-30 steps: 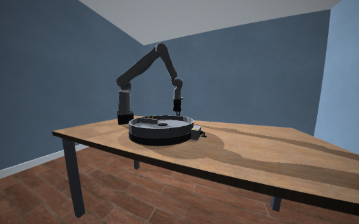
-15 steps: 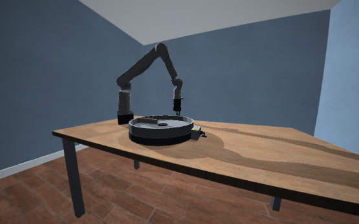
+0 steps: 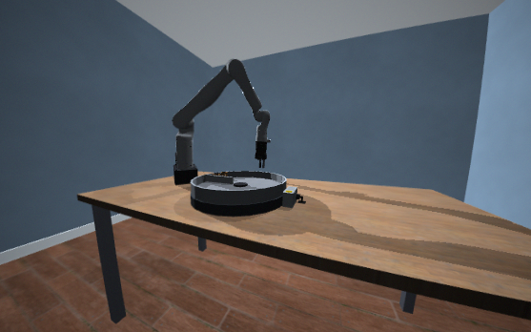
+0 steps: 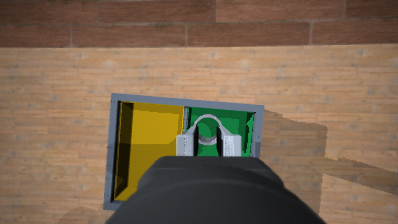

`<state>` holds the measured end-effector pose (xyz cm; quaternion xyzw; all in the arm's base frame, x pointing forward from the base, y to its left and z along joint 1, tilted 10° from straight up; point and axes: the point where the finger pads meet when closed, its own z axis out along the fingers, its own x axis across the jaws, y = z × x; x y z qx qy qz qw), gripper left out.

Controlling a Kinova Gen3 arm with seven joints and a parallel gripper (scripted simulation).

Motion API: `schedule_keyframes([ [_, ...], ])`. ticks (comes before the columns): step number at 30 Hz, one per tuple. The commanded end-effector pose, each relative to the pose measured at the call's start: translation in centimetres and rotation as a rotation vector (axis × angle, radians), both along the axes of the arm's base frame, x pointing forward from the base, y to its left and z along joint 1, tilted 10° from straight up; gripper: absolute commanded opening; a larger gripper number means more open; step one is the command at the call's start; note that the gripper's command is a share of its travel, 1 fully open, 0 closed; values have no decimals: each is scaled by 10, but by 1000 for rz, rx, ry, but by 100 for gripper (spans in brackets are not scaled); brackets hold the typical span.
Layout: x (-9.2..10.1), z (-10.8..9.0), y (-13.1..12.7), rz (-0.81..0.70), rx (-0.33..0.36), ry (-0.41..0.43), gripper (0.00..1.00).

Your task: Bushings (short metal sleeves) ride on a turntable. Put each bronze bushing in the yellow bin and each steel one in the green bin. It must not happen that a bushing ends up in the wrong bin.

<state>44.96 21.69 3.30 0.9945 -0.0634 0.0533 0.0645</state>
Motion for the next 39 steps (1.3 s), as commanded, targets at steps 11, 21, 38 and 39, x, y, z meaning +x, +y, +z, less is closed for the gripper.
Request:
schedule_keyframes([
  [11,3,75,10,-3,11,-34,47],
  [21,3,74,10,-3,11,-33,47],
  [38,3,74,10,-3,11,-33,47],
  [39,3,74,10,-3,11,-33,47],
])
